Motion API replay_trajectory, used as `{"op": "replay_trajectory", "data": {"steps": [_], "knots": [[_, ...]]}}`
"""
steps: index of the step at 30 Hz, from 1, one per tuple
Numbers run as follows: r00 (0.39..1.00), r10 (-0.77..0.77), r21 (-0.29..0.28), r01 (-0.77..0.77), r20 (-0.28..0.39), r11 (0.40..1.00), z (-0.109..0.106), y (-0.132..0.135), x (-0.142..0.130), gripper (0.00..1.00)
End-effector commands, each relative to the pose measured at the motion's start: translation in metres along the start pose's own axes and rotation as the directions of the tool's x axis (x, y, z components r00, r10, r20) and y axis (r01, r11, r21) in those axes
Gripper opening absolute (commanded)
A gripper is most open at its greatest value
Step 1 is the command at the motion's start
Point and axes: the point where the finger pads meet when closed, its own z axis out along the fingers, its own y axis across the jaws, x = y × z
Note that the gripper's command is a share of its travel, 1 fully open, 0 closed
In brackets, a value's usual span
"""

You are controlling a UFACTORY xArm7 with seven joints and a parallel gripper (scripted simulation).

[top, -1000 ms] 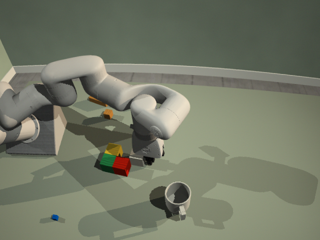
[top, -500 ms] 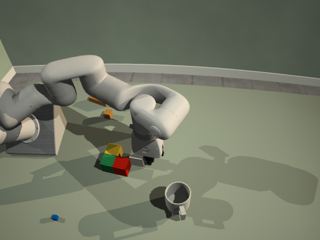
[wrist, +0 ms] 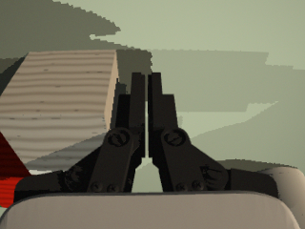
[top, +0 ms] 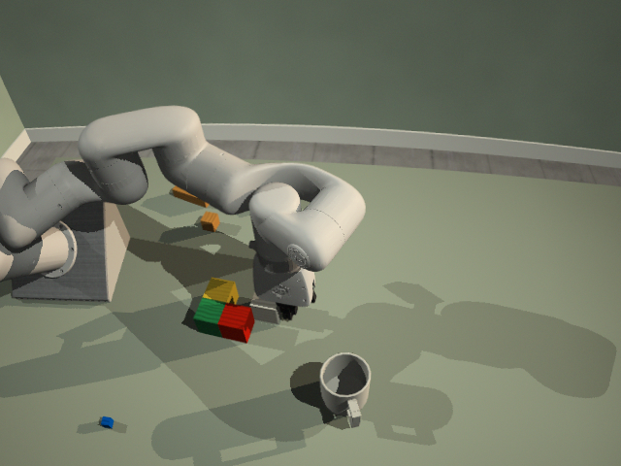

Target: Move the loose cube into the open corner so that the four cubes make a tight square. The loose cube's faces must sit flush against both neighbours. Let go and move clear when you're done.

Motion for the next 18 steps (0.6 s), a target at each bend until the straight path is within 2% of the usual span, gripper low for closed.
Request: {"op": "replay_trajectory", "data": {"steps": [1, 18], "knots": [[1.000, 0.000, -0.003, 0.000, -0.001, 1.000, -0.0020, -0.0003, 0.0002, 0.00], [1.000, 0.000, -0.003, 0.000, -0.001, 1.000, -0.0019, -0.0076, 0.0002, 0.00]]}}
